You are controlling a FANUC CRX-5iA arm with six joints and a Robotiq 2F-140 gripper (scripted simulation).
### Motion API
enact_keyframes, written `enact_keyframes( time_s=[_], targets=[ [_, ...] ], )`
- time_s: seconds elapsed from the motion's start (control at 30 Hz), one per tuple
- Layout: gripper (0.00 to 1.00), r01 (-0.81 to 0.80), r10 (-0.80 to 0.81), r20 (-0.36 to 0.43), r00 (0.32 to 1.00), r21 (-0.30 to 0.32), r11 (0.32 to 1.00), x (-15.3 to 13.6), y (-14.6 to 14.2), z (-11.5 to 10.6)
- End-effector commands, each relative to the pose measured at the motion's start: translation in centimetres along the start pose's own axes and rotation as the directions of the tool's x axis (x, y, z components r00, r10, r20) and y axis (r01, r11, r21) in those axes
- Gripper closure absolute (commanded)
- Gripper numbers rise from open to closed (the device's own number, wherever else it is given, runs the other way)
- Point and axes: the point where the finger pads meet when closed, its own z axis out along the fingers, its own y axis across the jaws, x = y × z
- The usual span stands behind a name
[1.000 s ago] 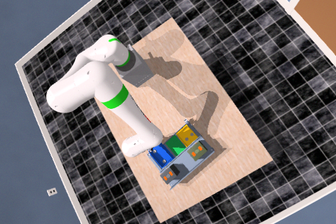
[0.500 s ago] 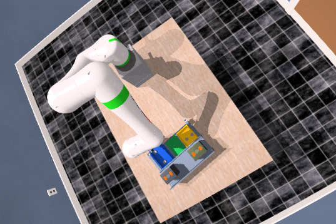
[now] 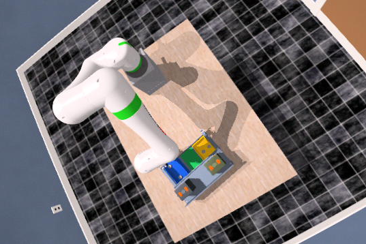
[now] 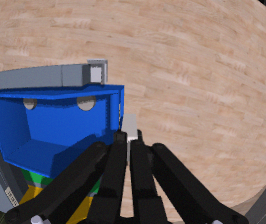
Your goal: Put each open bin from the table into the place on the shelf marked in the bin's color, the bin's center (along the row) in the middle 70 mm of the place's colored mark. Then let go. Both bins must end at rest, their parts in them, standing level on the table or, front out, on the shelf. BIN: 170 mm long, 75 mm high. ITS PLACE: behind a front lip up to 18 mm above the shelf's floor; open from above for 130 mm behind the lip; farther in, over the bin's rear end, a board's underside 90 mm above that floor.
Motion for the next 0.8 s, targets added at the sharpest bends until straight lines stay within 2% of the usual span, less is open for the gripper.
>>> enact_keyframes(
  time_s=[0.0,0.77],
  targets=[
    [1.0,0.0,0.0,0.0,1.0,0.0,1.0,0.0,-0.3,0.0],
    [1.0,0.0,0.0,0.0,1.0,0.0,1.0,0.0,-1.6,0.0]
  ],
)
